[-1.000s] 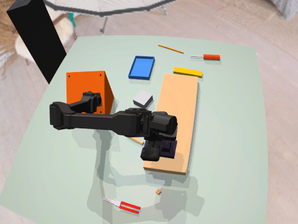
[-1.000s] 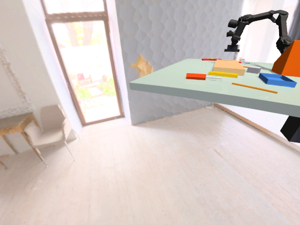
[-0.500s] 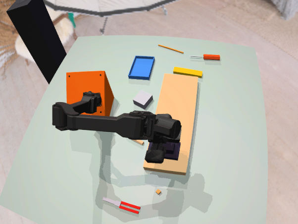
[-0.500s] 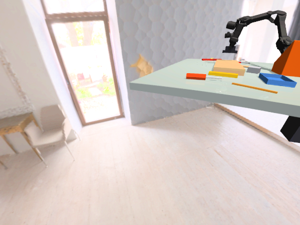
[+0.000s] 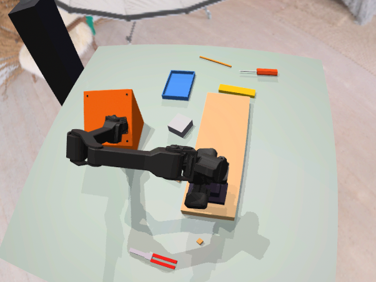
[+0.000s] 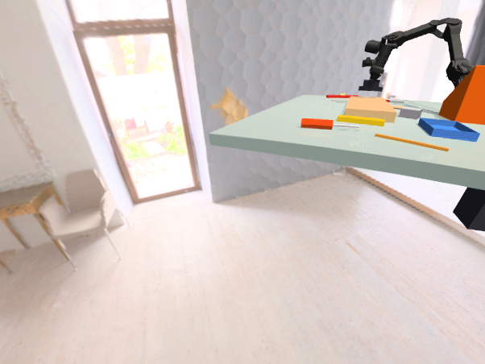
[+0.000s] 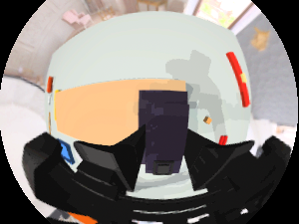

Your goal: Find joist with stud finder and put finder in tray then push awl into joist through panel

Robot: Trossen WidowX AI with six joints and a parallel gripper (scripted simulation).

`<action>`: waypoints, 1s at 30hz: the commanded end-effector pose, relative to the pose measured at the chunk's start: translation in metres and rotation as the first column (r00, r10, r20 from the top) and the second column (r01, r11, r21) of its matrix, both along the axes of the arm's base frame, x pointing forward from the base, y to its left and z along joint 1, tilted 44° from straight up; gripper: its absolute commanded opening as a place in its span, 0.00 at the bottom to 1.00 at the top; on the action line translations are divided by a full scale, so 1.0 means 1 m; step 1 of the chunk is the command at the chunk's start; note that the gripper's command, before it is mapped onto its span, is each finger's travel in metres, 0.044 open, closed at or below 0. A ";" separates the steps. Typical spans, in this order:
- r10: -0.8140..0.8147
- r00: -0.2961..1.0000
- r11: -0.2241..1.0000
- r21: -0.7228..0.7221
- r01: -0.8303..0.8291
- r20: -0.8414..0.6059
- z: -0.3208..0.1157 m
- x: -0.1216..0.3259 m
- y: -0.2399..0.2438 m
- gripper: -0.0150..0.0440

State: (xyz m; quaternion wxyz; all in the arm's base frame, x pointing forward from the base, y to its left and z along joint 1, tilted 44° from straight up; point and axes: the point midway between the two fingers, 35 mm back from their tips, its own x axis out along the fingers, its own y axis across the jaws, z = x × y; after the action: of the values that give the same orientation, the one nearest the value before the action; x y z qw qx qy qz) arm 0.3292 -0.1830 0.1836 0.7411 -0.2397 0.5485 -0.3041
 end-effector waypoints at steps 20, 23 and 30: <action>0.006 1.000 1.000 -0.001 -0.006 -0.003 -0.026 -0.003 -0.024 0.25; 0.006 1.000 1.000 -0.001 -0.006 -0.003 -0.028 -0.004 -0.026 0.25; 0.006 1.000 1.000 -0.001 -0.006 -0.003 -0.032 -0.003 -0.023 0.25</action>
State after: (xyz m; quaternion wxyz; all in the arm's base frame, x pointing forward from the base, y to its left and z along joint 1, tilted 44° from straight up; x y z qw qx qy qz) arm 0.3253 -0.2092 0.1564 0.7403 -0.2417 0.5483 -0.3050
